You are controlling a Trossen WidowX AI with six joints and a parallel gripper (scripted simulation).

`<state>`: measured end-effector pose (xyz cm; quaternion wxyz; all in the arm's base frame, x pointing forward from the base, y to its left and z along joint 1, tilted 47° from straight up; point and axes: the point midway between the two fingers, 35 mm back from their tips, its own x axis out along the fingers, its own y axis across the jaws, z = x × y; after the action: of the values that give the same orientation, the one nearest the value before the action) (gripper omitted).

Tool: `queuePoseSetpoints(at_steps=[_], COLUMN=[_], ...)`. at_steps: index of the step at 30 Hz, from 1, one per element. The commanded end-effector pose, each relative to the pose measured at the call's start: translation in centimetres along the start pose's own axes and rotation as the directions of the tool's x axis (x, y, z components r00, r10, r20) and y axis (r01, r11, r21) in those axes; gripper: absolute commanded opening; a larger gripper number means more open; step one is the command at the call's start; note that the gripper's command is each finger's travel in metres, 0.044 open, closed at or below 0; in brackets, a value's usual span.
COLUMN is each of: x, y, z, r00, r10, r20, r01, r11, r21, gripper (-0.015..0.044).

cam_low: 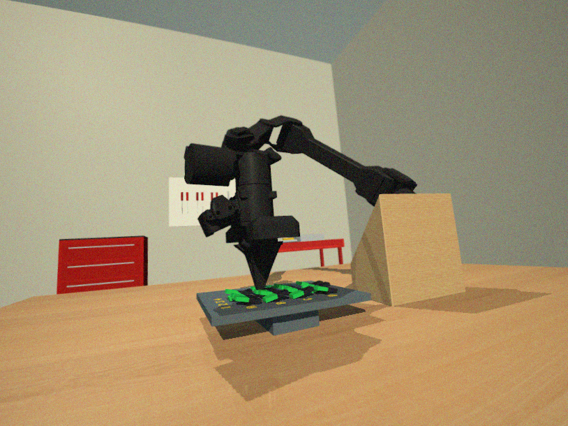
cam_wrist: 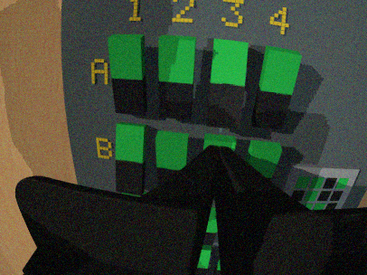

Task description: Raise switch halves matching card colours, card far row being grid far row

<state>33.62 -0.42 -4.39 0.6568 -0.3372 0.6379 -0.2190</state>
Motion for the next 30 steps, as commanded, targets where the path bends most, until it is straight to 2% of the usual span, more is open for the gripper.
queuePoseSetpoints(at_steps=[1,10,16,25,30], x=[0.1,0.3,-6.3,-6.3,-2.8], y=[-0.1,-0.1,0.0,-2.0,-2.1], z=[0.0,0.0,-0.2,-0.2,-0.1], r00=[1.000,1.000,1.000,1.000,1.000], r10=[-0.004,-0.004,-0.001,-0.002,-0.003], r20=[0.000,0.000,0.026,0.025,-0.001], r01=[0.004,0.004,0.001,0.002,0.003], r11=[1.000,1.000,1.000,1.000,1.000], r21=[-0.002,-0.002,-0.002,-0.002,-0.002], gripper=[0.0000,0.0000,0.0000,0.0000,0.0000])
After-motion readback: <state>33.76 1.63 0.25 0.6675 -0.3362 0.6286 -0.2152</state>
